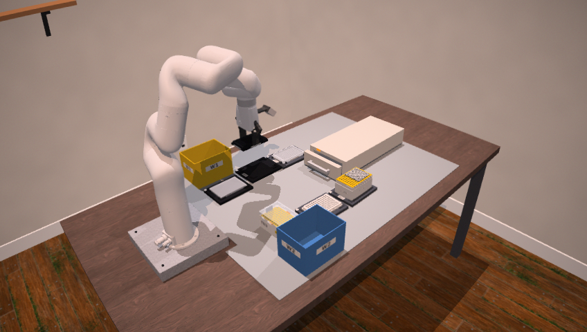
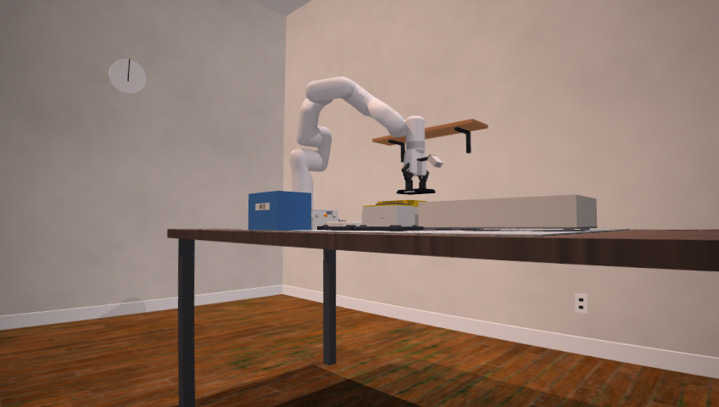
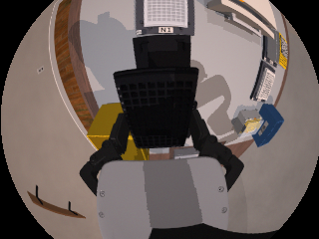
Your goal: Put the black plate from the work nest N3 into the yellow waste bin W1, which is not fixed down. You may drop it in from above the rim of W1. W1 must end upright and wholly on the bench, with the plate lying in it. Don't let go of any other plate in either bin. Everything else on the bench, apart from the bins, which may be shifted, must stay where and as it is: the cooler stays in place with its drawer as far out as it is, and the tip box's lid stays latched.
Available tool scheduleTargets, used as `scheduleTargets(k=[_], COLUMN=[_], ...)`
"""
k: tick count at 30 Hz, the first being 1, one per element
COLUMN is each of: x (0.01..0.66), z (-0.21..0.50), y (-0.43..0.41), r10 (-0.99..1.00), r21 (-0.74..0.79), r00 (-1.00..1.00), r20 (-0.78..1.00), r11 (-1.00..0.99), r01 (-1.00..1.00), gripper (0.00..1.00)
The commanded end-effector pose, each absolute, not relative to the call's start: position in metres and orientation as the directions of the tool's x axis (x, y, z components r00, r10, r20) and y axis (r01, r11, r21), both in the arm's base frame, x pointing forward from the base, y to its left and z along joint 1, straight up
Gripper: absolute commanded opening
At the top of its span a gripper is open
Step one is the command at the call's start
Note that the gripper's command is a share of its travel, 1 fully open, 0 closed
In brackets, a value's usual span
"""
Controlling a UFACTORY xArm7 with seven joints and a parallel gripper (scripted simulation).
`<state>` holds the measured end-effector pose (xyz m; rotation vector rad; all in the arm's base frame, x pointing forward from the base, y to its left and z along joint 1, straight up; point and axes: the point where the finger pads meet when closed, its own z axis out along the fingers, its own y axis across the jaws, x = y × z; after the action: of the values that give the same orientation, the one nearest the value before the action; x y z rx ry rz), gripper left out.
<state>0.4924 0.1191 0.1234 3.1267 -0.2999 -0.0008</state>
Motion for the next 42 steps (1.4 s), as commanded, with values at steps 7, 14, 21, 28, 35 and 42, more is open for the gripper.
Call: scheduleTargets(k=[7, 14, 21, 28, 35, 42], x=[0.48, 0.467, 0.457, 0.444, 0.433, 0.422], z=[0.125, 0.125, 0.125, 0.125, 0.125, 0.125], y=[0.134, 0.147, 0.157, 0.17, 0.181, 0.193], r10=[-0.19, -0.19, -0.19, -0.19, -0.19, -0.19], r21=[-0.001, -0.001, -0.001, -0.001, -0.001, -0.002], r00=[0.982, 0.982, 0.982, 0.982, 0.982, 0.982], r20=[0.004, 0.004, 0.004, 0.004, 0.004, 0.004], r11=[-0.982, -0.982, -0.982, -0.982, -0.982, -0.982], r01=[-0.19, -0.19, -0.19, -0.19, -0.19, -0.19], gripper=[0.0, 0.0, 0.0, 0.0, 0.0, 0.0])
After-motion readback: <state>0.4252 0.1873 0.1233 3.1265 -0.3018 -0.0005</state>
